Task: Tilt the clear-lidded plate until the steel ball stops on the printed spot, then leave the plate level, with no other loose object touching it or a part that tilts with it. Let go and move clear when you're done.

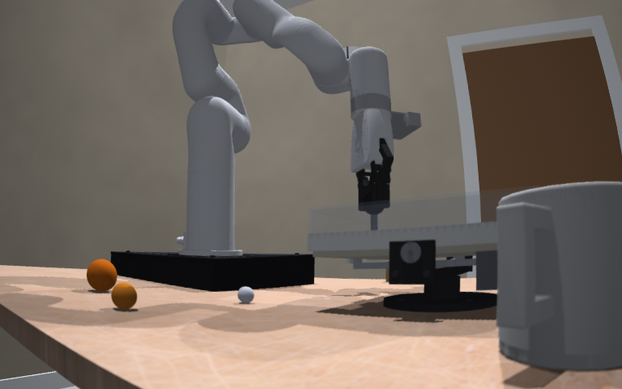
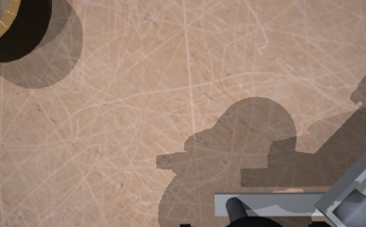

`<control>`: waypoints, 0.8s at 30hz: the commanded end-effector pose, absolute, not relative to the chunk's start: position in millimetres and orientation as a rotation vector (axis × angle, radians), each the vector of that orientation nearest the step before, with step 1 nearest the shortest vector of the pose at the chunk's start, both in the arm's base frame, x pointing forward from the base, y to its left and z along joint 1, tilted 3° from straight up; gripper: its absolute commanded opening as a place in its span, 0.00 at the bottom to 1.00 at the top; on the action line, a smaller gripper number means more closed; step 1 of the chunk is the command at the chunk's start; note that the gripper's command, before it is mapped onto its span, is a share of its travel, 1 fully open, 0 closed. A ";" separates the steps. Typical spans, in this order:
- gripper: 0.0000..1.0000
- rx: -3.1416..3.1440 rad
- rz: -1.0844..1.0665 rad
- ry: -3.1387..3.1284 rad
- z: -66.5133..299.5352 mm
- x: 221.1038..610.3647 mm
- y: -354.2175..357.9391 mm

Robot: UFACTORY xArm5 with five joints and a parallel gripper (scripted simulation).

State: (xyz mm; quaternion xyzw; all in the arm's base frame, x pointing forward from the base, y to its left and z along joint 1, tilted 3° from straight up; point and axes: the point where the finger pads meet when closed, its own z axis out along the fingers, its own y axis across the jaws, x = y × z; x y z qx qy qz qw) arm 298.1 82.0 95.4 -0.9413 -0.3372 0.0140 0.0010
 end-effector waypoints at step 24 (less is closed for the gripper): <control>0.62 -2.956 0.038 -1.059 87.9 299.3 82.0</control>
